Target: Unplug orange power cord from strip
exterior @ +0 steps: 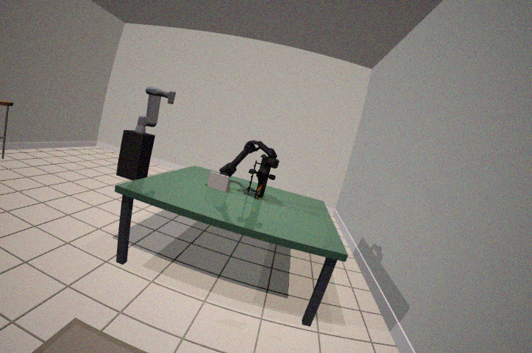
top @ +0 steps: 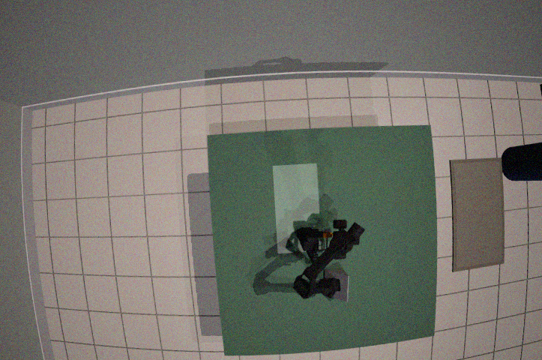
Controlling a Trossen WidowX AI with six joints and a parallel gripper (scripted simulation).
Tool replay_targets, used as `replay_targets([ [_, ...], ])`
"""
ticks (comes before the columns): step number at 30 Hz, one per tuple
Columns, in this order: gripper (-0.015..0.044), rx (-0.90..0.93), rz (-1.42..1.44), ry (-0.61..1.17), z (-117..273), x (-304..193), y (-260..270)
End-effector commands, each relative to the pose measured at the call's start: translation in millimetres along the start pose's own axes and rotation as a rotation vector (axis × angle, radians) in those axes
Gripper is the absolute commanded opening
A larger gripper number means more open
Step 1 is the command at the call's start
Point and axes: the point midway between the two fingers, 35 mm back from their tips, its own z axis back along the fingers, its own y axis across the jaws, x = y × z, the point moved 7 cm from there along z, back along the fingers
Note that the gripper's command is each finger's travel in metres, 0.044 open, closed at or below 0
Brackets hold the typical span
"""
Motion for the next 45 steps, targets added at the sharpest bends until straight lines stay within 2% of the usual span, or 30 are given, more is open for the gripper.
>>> replay_targets([
  [1, 0.0, 0.005, 0.003, -0.005, 1.6, 7.7, -0.3],
  [23, 0.0, 0.007, 0.005, -0.002, 0.9, 42.4, -2.7],
  [45, 0.0, 0.007, 0.005, -0.002, 0.4, 43.3, -2.8],
])
